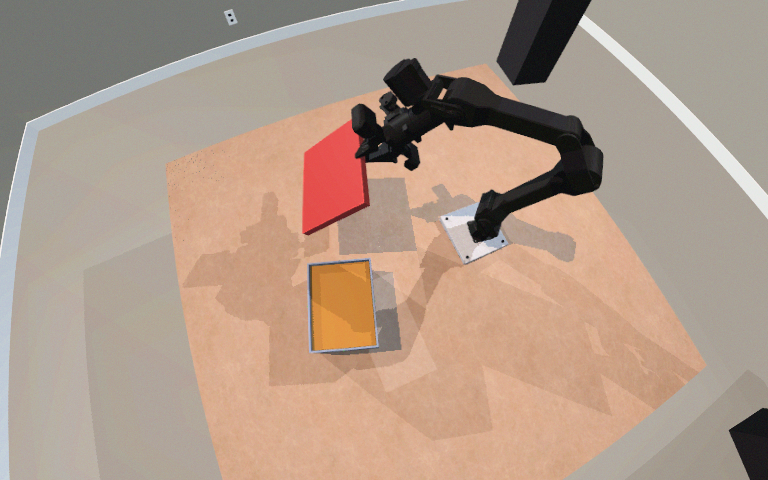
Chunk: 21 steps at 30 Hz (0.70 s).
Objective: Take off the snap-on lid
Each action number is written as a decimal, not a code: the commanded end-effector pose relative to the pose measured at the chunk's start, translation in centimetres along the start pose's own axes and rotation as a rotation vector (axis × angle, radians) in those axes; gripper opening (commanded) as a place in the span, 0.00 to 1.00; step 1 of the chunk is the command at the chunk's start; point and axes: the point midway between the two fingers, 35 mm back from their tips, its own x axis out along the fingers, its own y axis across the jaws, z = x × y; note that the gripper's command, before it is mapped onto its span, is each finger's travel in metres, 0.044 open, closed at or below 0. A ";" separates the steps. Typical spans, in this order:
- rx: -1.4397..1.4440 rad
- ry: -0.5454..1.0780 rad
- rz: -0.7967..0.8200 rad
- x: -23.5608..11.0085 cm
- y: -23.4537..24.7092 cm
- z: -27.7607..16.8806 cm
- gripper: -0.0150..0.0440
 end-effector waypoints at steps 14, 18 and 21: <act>-0.011 0.000 0.016 -0.5 0.5 3.2 0.25; -0.012 -0.001 0.016 -0.5 0.4 4.0 0.25; -0.012 -0.001 0.016 -0.5 0.4 4.6 0.25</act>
